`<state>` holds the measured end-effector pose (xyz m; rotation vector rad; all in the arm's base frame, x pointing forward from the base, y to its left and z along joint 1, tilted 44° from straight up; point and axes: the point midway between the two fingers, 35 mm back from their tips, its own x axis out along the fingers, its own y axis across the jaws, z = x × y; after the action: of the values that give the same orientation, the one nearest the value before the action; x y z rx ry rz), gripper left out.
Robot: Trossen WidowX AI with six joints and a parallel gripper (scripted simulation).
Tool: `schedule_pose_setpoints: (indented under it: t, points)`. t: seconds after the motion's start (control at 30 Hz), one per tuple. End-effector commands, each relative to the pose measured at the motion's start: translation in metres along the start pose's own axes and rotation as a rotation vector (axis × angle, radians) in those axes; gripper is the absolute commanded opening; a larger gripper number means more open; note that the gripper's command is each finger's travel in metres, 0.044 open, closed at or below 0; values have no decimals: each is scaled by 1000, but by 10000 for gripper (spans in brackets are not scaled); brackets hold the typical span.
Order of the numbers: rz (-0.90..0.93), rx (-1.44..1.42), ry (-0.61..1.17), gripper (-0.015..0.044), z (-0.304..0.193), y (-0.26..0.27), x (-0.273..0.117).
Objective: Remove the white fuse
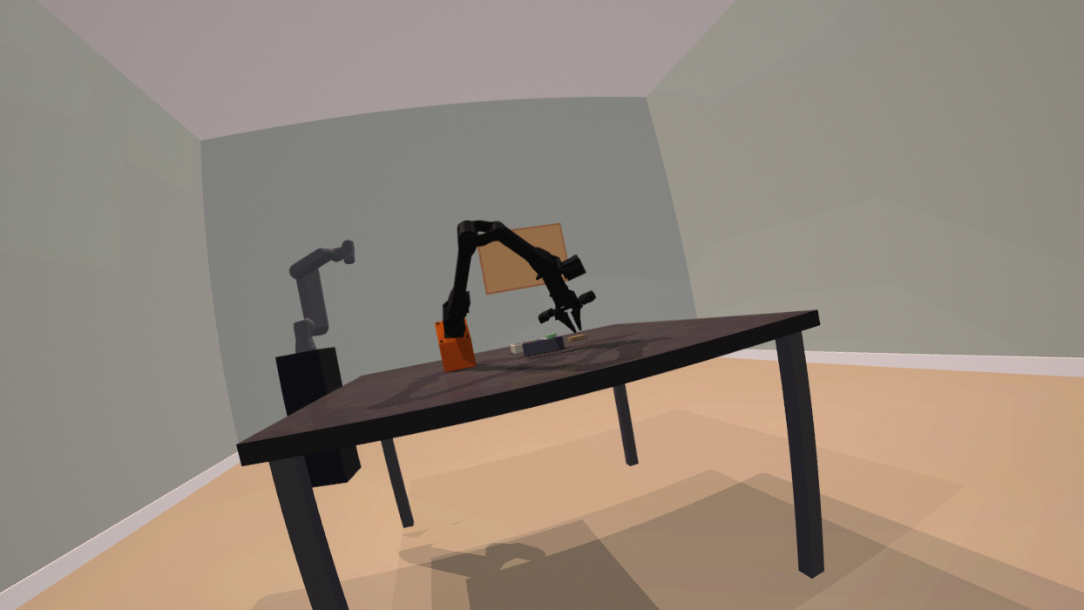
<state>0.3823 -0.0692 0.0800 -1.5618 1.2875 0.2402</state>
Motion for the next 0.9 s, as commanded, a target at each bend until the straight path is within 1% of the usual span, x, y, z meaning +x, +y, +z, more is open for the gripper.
schedule_pose_setpoints:
  t: [0.0,0.23,0.5,0.87]
  points:
    - [109,-68,22,72,21,44,-14]
    - [242,-322,129,72,51,112,-42]
    - [245,-330,134,72,49,115,-43]
    - [245,-330,134,72,47,117,-34]
